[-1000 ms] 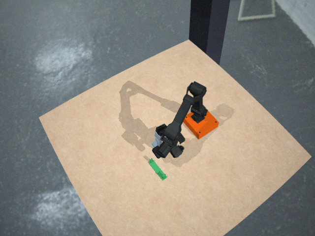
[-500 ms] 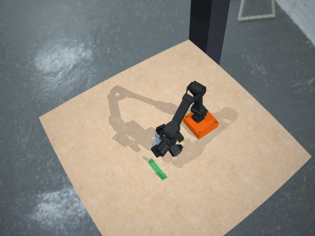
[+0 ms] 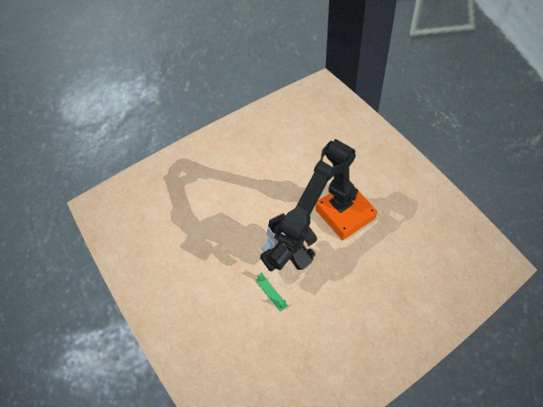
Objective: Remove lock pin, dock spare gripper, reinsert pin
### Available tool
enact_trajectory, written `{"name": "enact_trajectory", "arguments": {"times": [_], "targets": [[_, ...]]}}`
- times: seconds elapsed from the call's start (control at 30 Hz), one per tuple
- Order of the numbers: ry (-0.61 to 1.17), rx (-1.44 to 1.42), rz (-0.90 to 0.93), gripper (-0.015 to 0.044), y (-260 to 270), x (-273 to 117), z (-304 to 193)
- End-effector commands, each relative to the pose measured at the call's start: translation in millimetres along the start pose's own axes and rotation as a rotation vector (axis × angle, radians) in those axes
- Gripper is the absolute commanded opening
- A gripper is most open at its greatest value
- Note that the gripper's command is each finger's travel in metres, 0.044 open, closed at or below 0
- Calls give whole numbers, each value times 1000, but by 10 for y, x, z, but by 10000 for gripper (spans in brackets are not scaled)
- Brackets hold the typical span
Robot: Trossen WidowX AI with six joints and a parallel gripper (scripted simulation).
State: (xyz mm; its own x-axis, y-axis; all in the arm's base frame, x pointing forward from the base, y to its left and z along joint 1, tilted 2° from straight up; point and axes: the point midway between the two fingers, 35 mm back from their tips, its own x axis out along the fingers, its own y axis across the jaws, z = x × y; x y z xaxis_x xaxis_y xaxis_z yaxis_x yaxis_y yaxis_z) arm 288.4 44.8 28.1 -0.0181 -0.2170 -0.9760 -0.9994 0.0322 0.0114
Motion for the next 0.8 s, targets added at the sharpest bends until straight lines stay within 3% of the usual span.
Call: {"name": "enact_trajectory", "arguments": {"times": [0.0, 0.77], "targets": [[0, 0, -1, 200, -2, 0, 0], [3, -13, -3, 200, -5, -435, 188]]}}
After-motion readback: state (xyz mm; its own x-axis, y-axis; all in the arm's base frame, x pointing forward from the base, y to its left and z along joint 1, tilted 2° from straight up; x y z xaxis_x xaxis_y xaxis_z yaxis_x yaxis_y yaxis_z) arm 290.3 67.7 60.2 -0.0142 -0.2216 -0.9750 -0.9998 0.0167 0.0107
